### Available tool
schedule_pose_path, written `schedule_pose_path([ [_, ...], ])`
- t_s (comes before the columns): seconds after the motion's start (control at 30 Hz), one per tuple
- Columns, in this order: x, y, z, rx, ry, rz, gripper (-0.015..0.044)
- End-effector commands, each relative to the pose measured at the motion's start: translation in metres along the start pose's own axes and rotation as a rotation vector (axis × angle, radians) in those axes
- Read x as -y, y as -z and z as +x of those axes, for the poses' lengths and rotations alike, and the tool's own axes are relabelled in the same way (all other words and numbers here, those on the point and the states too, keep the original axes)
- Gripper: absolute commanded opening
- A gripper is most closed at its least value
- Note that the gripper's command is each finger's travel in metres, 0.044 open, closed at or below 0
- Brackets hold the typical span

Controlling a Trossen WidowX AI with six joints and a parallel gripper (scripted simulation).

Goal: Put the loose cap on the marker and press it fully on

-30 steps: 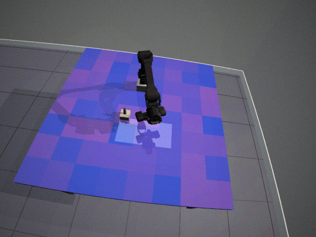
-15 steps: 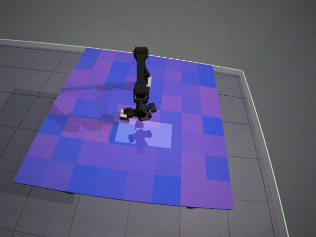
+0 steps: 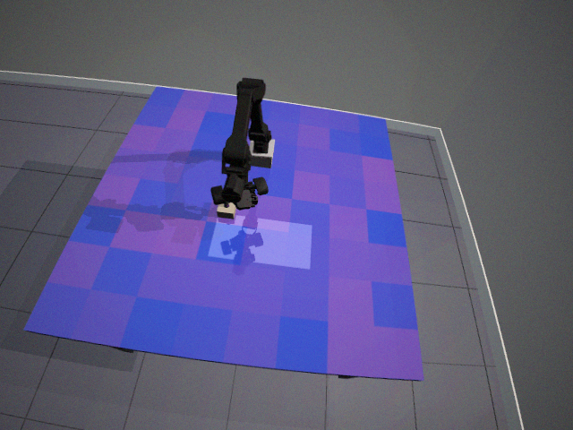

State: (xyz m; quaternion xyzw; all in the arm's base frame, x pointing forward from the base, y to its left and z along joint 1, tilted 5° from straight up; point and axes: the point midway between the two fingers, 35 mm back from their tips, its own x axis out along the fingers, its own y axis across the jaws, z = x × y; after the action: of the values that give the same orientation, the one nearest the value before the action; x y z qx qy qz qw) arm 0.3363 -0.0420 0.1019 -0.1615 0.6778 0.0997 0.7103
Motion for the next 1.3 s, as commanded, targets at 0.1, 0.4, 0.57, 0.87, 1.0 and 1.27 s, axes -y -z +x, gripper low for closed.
schedule_pose_path([
  [0.1, 0.018, 0.023, -0.010, 0.005, 0.001, -0.002, 0.0000],
  [0.4, 0.037, 0.051, -0.019, 0.003, 0.005, -0.002, 0.0000],
  [0.57, 0.042, 0.059, -0.021, 0.002, 0.006, -0.002, 0.0000],
  [0.87, 0.042, 0.059, -0.014, 0.002, 0.006, -0.002, 0.0000],
  [1.0, 0.042, 0.059, -0.010, 0.002, 0.006, -0.002, 0.0000],
  [1.27, 0.042, 0.058, 0.003, 0.002, 0.006, -0.002, 0.0000],
])
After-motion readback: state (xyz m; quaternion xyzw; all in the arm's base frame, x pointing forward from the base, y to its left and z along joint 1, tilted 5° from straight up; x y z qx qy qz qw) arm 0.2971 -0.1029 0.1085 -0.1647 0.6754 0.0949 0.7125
